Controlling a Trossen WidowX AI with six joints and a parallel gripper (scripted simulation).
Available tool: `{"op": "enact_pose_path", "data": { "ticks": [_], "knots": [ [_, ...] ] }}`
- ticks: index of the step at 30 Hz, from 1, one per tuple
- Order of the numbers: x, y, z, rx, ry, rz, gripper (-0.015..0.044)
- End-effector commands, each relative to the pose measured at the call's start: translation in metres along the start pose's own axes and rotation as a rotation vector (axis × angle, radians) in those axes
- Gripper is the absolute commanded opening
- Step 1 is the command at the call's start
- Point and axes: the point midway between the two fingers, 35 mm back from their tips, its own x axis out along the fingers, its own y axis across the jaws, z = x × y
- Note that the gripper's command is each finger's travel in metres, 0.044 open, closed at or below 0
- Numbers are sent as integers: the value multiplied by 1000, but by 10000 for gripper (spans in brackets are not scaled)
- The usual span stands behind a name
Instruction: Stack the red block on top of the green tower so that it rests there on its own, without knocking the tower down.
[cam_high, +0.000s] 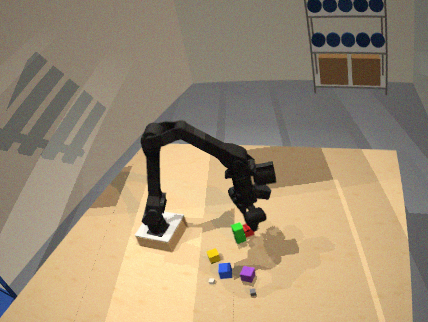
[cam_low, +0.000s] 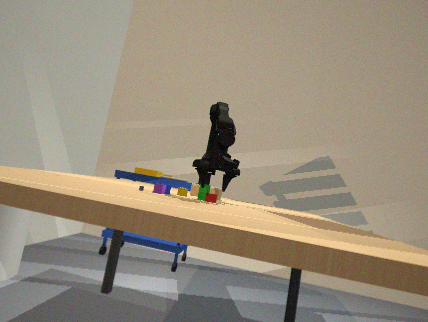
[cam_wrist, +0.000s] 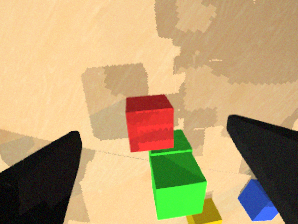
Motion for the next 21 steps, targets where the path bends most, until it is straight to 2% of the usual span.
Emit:
{"op": "enact_pose_path", "data": {
  "ticks": [1, 21],
  "knots": [
    [9, 1, -2, 6, 8, 8, 440],
    [40, 2, -3, 6, 8, 8, 440]
  ]
}}
